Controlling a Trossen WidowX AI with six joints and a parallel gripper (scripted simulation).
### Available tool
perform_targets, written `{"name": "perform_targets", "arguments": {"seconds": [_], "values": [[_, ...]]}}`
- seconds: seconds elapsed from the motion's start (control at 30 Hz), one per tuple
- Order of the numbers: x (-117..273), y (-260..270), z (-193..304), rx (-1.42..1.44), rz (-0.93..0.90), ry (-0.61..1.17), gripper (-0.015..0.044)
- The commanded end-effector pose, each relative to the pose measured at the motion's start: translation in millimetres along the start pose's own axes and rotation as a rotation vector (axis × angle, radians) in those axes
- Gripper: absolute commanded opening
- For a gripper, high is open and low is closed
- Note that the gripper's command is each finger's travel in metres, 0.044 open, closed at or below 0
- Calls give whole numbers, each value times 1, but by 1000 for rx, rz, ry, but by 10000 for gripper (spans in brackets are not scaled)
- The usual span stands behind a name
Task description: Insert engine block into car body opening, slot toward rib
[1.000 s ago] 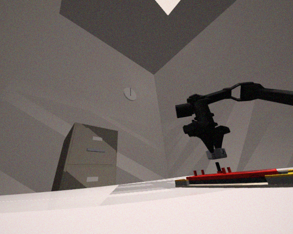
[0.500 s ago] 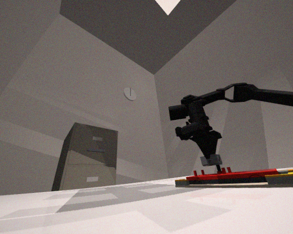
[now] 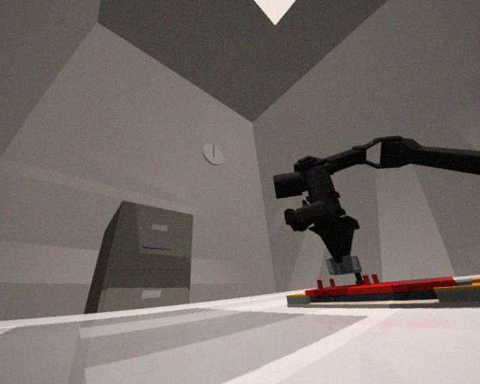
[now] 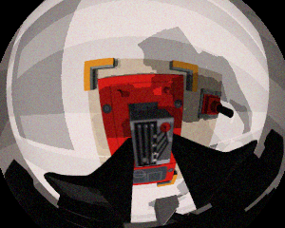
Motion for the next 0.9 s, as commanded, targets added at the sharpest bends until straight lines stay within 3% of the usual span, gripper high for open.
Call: {"name": "perform_targets", "arguments": {"seconds": [0.0,0.87], "values": [[-1,1,0,5,-3,3,159],[-1,3,1,-24,-3,4,159]]}}
Point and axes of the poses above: the point midway between the two fingers, 35 mm back from their tips, its own x axis back along the fingers, its own y axis across the jaws, z = x × y, the point moved 8 cm from there along x, back along the fingers, and after that the axes turned 14 degrees about -x, right-handed, at the moved point
